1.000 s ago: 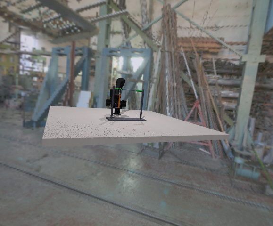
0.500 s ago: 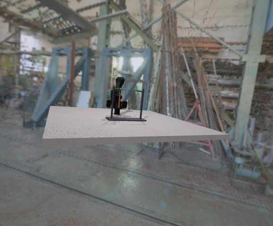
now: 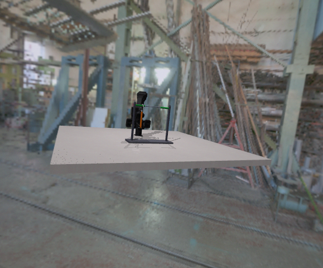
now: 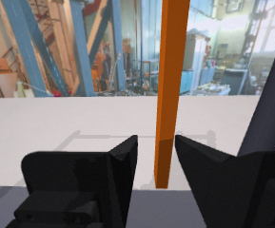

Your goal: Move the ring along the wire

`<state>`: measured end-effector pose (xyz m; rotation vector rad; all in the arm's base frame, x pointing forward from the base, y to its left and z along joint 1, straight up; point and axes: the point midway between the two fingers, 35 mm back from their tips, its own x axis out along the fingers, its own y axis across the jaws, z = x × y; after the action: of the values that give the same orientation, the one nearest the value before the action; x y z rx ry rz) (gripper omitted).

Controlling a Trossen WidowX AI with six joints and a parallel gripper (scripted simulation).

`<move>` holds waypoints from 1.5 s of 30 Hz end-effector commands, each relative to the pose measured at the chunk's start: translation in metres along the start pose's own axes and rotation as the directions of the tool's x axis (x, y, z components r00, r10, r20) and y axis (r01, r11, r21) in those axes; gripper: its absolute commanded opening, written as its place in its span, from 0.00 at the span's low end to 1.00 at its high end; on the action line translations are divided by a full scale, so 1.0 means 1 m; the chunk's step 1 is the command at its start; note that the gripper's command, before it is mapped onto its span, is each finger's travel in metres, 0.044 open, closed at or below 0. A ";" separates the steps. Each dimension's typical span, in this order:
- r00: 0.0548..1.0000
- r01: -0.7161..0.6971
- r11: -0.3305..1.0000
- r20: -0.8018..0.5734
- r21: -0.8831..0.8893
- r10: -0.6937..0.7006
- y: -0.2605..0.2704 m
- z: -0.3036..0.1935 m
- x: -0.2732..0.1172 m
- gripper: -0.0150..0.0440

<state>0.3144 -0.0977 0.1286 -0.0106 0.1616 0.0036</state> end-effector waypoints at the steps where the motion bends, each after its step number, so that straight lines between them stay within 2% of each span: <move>1: 1.000 0.003 1.000 0.002 0.002 -0.003 -0.001 0.001 0.000 0.53; 3: 1.000 0.003 1.000 0.002 0.002 -0.003 -0.001 0.001 0.000 0.53; 8: 1.000 0.000 1.000 0.000 0.000 0.000 0.000 0.000 0.000 0.30; 10: 1.000 0.000 1.000 0.000 0.000 0.000 0.000 0.000 0.000 0.28; 16: 1.000 0.000 1.000 0.000 0.000 0.000 0.000 0.000 0.000 0.01; 17: 1.000 0.000 1.000 0.000 0.000 0.000 0.000 0.000 0.000 0.00; 45: 1.000 0.002 1.000 0.001 -0.001 -0.002 0.002 0.016 -0.003 0.00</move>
<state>0.3138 -0.0952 0.1436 -0.0118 0.1626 0.0047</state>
